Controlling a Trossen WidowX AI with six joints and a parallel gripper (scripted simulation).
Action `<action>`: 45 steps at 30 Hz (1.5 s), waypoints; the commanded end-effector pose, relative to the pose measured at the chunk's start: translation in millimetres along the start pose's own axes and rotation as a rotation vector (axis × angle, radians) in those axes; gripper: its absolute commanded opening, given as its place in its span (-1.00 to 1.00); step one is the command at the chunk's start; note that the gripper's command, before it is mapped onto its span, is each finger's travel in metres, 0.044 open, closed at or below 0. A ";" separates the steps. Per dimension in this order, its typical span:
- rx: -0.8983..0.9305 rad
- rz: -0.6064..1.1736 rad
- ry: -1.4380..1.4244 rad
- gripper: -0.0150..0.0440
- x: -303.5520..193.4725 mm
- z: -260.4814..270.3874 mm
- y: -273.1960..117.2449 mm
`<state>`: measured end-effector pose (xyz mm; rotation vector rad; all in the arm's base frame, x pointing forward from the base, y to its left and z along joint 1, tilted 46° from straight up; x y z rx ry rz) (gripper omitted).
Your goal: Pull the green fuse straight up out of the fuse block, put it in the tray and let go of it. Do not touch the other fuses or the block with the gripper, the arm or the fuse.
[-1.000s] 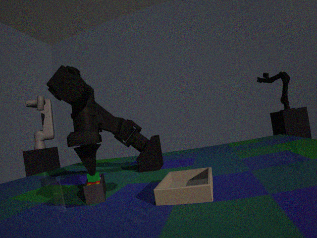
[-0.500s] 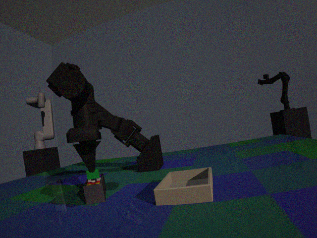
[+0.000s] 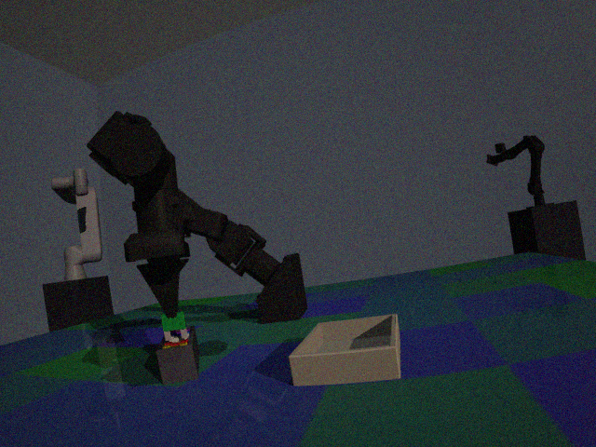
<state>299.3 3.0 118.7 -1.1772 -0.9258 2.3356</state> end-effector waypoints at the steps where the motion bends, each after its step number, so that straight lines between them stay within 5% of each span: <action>1: -0.001 -0.004 0.007 -0.49 -0.2 0.3 -2.6; 21: -0.001 -0.004 0.006 -0.49 0.3 -0.4 -26.7; 45: -0.018 -0.018 0.005 -0.49 83.3 -100.5 -35.7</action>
Point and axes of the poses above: the point midway between the two fingers, 35 mm back from their tips, its own y axis out along the fingers, its own z axis across the jaws, x = y × z, the point moved 7 cm from there along -y, back along the fingers, and after that the axes turned 14 degrees about -y, right-handed, at the moved point
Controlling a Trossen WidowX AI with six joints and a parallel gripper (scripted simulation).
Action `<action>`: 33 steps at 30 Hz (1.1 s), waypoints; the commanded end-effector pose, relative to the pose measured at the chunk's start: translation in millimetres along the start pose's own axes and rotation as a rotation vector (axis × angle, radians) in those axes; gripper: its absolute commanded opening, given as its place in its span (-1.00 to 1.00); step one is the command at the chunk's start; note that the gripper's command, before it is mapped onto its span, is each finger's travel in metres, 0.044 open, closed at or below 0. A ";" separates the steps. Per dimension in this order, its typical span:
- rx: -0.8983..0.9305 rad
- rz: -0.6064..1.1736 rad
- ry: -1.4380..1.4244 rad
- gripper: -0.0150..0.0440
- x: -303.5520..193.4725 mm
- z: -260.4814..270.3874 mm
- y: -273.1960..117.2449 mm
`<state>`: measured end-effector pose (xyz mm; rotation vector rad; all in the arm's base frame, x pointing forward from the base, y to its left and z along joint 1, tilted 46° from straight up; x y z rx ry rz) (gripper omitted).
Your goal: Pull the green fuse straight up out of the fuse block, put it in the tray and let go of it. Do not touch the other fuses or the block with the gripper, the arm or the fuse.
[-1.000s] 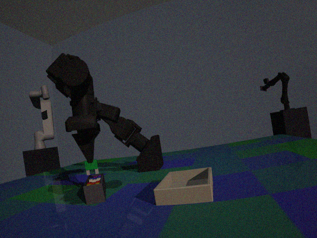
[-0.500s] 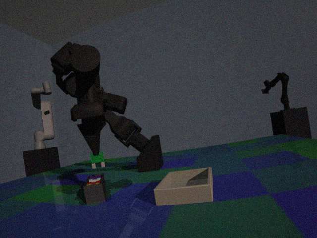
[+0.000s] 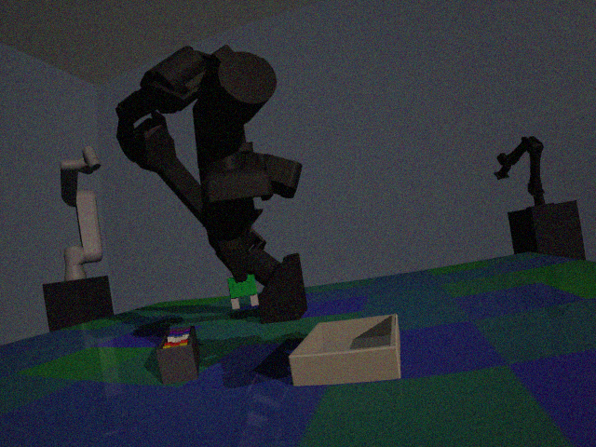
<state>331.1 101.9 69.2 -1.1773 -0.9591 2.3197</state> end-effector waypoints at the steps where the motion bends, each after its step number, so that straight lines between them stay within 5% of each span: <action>1: 0.005 -0.005 0.004 -0.49 21.4 -17.9 2.6; 15: 0.010 0.001 0.008 -0.49 89.7 -59.2 9.4; 33: 0.010 0.002 0.009 -0.49 90.3 -60.0 28.2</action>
Point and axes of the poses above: the point midway between the two fingers, 35 mm back from their tips, its own y axis out along the fingers, its own z axis across the jaws, x = y × z, the point moved 7 cm from there along -y, back along the fingers, and after that the axes turned 14 degrees about -y, right-handed, at the moved point
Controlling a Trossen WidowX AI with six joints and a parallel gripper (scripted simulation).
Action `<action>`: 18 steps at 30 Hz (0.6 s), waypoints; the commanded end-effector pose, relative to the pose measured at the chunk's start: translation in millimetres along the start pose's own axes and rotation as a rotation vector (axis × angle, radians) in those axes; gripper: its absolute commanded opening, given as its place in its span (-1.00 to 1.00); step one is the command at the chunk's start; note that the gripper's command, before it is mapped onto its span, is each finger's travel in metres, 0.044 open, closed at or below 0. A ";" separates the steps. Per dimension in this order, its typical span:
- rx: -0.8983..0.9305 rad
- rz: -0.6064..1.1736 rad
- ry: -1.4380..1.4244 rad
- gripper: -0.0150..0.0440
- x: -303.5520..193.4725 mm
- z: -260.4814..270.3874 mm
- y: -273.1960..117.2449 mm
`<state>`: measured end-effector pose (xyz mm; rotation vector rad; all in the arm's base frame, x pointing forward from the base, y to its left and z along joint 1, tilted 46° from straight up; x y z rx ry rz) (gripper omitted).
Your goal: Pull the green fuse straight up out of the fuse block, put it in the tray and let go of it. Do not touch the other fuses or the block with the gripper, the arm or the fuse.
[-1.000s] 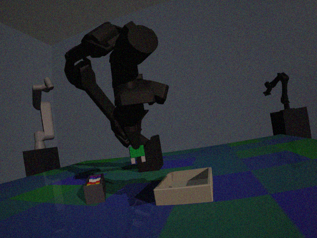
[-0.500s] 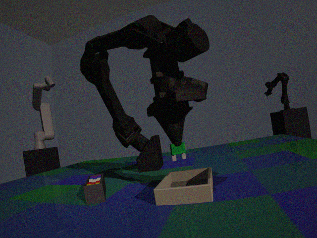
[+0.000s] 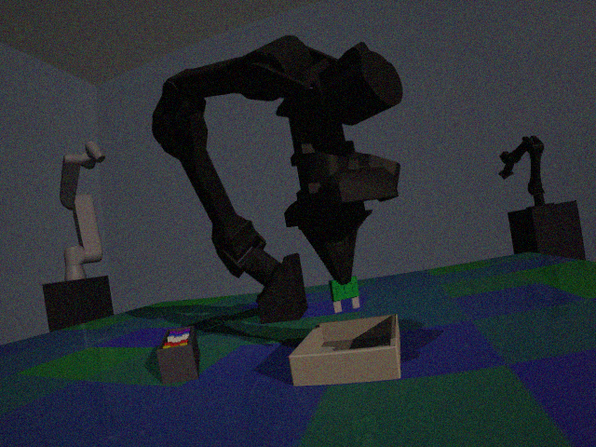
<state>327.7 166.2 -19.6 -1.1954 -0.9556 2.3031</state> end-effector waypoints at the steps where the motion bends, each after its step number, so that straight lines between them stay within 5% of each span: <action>1: 0.012 0.004 -0.009 -0.49 0.6 0.7 11.6; 18: 0.013 0.005 -0.009 -0.49 0.5 1.7 31.6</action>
Point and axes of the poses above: the point midway between the two fingers, 35 mm back from their tips, its own y axis out along the fingers, its own z axis across the jaws, x = y × z, the point moved 7 cm from there along -y, back along the fingers, and after that the axes turned 14 degrees about -y, right-handed, at the moved point
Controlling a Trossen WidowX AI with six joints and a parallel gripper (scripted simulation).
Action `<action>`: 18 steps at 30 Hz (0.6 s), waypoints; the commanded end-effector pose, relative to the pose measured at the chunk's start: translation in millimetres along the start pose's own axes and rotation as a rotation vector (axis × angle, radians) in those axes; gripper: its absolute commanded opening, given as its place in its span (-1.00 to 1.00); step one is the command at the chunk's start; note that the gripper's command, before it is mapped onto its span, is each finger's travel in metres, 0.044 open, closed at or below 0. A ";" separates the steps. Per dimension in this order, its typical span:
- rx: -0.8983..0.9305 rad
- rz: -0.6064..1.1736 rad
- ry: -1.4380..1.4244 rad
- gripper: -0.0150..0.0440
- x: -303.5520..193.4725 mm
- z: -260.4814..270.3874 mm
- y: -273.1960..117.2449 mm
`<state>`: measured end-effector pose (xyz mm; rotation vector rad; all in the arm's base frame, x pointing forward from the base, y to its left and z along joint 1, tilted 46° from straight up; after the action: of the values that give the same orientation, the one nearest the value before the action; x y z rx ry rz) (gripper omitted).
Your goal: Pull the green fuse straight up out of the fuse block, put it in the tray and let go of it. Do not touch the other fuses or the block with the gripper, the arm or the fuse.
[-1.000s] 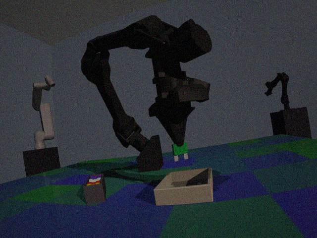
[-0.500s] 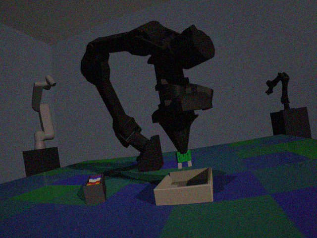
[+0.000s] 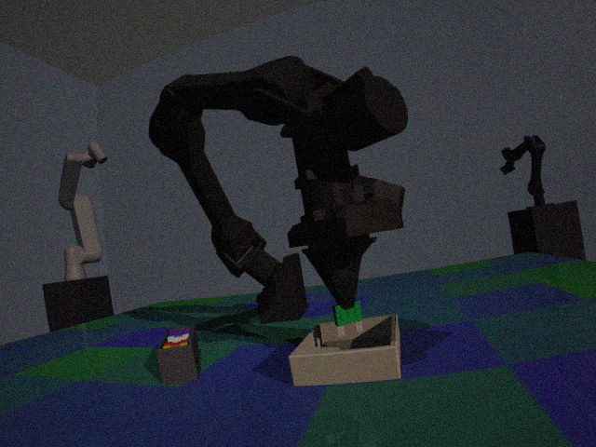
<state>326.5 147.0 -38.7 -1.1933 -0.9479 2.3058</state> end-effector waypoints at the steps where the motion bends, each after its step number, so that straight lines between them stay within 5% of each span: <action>1: 0.007 0.004 -0.009 -0.49 0.5 0.9 4.5; 14: 0.001 0.000 0.000 0.58 0.0 0.2 1.0; 18: 0.006 0.002 -0.008 0.63 0.8 0.3 -32.7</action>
<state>325.8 151.7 -32.5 -1.1764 -0.9301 2.3208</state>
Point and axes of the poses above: the point midway between the two fingers, 35 mm back from their tips, its own y axis out along the fingers, its own z axis across the jaws, x = y × z, the point moved 7 cm from there along -y, back along the fingers, and after that the axes turned 14 degrees about -y, right-handed, at the moved point
